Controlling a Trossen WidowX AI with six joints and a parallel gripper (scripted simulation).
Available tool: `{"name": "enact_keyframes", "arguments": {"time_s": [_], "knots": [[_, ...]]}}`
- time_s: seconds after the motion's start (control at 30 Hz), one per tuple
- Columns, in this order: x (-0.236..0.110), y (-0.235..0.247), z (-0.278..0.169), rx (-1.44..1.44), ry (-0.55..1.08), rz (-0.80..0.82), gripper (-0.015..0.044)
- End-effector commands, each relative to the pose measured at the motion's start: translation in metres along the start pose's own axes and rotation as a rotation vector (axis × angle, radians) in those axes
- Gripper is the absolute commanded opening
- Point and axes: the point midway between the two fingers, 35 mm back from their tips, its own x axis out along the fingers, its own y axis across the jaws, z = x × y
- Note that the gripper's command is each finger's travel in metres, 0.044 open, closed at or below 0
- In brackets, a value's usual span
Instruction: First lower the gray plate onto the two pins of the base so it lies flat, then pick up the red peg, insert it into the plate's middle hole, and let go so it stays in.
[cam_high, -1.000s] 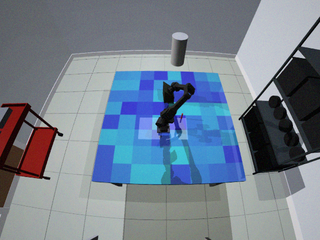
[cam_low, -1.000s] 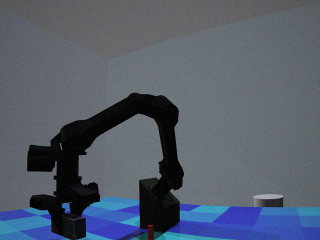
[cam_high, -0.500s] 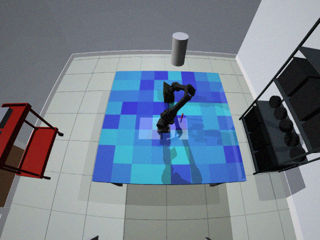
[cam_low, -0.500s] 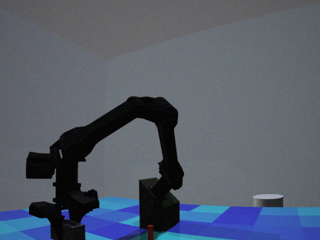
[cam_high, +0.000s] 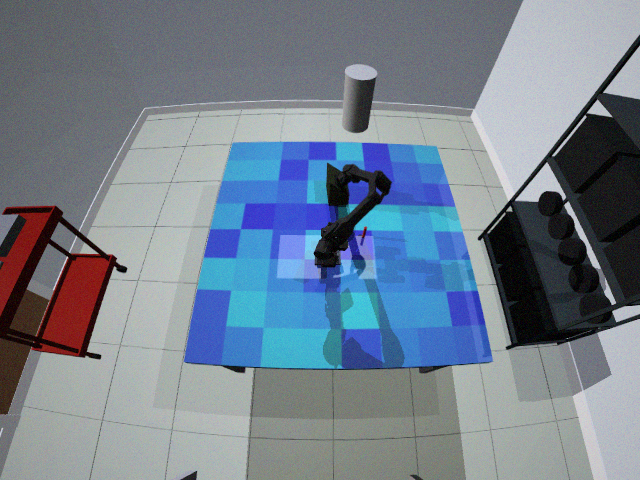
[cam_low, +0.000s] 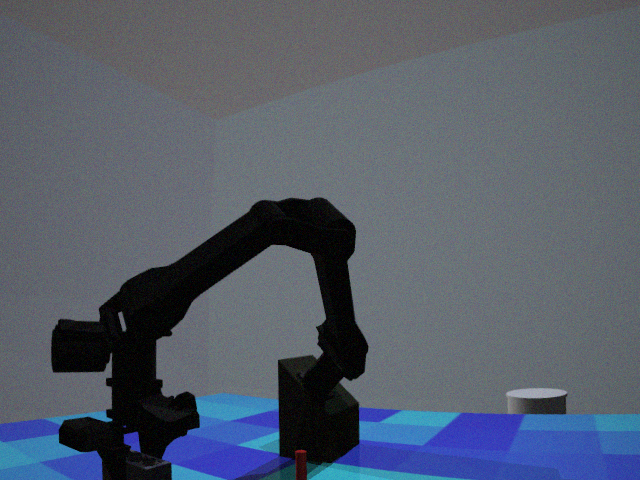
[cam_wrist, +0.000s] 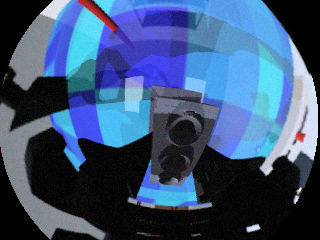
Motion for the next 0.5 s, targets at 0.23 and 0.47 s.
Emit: {"name": "enact_keyframes", "arguments": {"time_s": [0.23,0.47], "knots": [[-0.0011,-0.0003,-0.0005,-0.001,0.0,-0.001,0.0157],[-0.0011,-0.0003,-0.0005,-0.001,0.0,-0.001,0.0341]]}}
